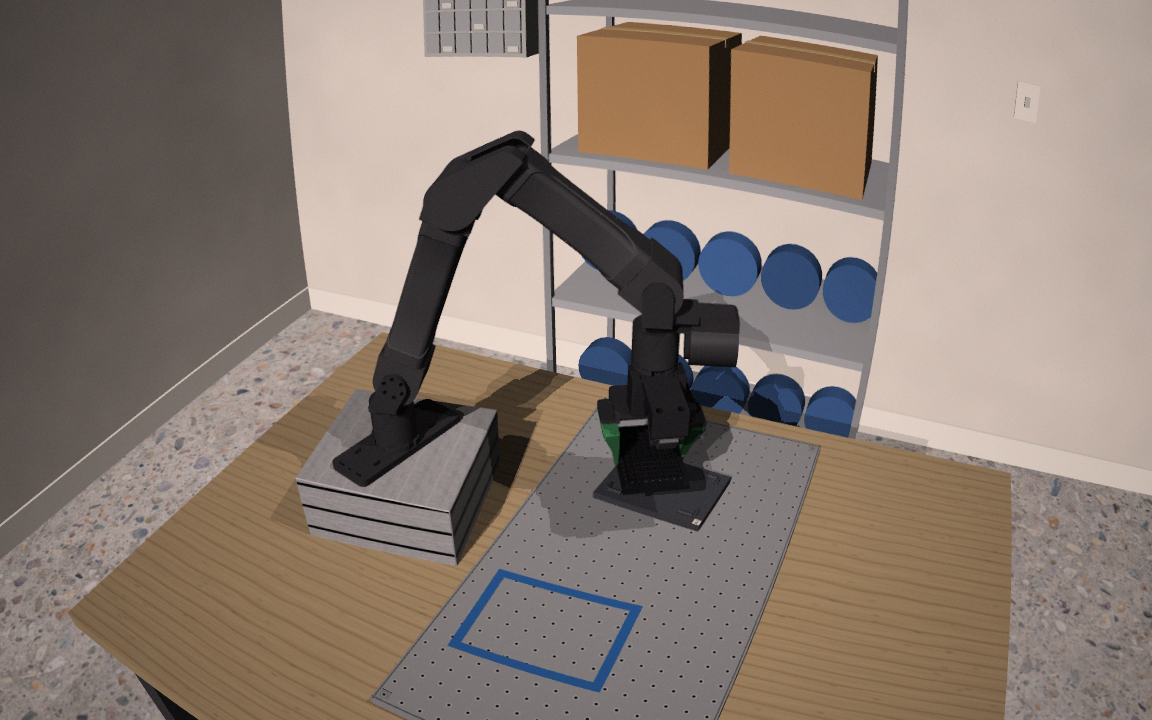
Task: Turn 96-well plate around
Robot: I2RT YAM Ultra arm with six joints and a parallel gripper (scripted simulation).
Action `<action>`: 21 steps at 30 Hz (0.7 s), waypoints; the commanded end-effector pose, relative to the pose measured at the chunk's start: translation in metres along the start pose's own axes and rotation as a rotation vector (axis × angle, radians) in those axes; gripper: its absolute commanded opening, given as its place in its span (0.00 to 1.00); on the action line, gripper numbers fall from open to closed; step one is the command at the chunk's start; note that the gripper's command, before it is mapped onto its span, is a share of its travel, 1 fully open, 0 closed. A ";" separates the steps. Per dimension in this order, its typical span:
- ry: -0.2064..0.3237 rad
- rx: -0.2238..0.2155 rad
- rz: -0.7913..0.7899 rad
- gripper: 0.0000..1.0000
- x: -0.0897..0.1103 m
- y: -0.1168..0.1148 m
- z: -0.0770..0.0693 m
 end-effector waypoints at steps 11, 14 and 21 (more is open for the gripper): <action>-0.009 -0.021 0.017 0.00 0.033 0.030 -0.008; -0.009 -0.021 0.017 0.00 0.035 0.032 -0.009; -0.009 -0.021 0.017 0.00 0.038 0.034 -0.009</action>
Point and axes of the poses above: the point where the finger pads meet when closed, its own z axis out along the fingers, its own y axis across the jaws, x = y × z, the point moved 6 cm from there along -z, back along the fingers, and after that the axes turned 1 degree about -z, right-handed, at the moved point
